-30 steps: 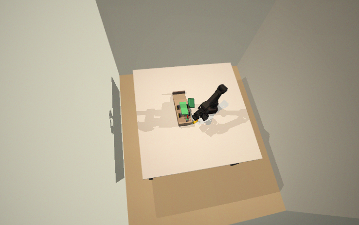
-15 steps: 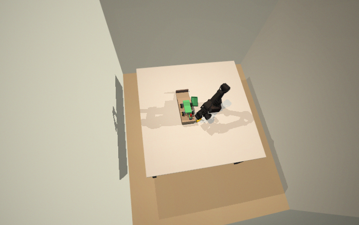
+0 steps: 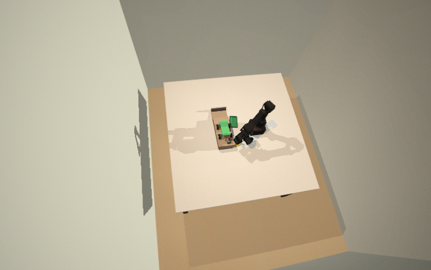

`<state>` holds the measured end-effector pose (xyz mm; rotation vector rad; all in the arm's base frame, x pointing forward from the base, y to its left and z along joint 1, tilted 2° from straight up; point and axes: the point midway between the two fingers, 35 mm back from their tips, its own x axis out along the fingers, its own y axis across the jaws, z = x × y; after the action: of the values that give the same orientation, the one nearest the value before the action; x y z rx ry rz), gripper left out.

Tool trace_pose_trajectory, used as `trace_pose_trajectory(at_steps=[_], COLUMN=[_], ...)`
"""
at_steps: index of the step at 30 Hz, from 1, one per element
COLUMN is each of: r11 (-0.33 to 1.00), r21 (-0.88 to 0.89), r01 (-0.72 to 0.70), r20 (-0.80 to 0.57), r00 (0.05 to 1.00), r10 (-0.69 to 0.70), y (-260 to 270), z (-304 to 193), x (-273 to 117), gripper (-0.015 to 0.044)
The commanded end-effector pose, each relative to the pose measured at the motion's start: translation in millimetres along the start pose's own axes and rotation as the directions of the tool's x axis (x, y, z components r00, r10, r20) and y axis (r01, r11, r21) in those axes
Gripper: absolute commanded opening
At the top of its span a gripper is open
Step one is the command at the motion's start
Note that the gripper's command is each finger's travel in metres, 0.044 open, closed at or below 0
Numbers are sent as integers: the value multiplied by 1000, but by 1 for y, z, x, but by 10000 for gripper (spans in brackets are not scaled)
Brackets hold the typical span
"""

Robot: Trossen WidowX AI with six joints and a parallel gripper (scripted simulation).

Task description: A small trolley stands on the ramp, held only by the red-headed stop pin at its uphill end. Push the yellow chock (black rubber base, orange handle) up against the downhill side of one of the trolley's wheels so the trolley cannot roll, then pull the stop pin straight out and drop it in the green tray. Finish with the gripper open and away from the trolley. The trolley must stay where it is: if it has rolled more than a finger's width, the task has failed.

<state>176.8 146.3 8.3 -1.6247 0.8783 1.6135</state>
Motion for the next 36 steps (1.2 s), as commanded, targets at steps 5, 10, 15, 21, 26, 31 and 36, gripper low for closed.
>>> trace_pose_trajectory(at_steps=[5, 10, 15, 21, 26, 31, 36], r11=[1000, 1000, 1000, 1000, 1000, 1000, 1000], r21=[-4, -4, -4, -4, -4, -4, -4], r01=[-8, -8, -8, -8, -8, -8, -8], r20=[-3, -3, -3, -3, -3, -3, -3], r00=[1000, 1000, 1000, 1000, 1000, 1000, 1000], r10=[8, 8, 8, 8, 8, 8, 8], y=[2, 2, 3, 3, 2, 3, 3], z=[-1, -1, -1, -1, -1, -1, -1], x=[15, 23, 27, 29, 37, 45, 52], gripper=[190, 190, 190, 190, 190, 190, 190])
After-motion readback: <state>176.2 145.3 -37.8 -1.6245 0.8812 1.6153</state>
